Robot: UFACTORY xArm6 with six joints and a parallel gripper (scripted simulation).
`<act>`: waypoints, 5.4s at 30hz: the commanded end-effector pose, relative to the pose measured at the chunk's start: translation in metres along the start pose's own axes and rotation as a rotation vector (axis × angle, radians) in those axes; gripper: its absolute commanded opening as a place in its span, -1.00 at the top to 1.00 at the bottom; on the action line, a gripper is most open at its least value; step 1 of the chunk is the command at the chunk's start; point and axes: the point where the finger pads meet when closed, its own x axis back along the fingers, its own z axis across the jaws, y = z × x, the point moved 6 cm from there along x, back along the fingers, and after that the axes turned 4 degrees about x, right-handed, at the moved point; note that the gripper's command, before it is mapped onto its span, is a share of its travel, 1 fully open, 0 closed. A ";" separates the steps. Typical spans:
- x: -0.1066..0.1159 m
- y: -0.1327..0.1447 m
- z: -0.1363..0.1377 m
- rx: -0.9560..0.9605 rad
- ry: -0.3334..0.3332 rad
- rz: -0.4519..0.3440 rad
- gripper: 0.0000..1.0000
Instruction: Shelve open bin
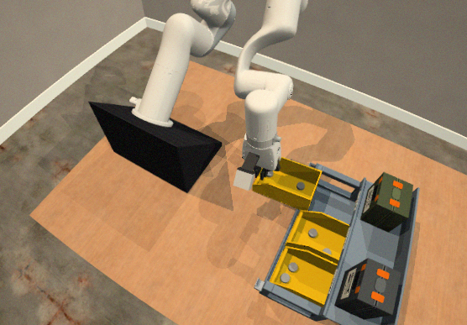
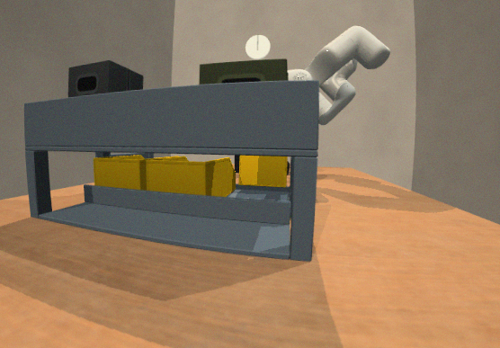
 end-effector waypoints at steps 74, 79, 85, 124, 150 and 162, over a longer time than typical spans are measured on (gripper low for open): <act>0.025 0.000 -0.004 0.001 -0.002 0.001 1.00; 0.025 0.000 -0.004 0.001 -0.002 0.001 1.00; 0.025 0.000 -0.004 0.001 -0.002 0.001 1.00; 0.023 -0.001 -0.007 0.001 0.057 -0.003 1.00; 0.023 -0.001 -0.011 0.001 0.117 -0.007 1.00; 0.021 -0.002 -0.021 0.001 0.119 -0.007 1.00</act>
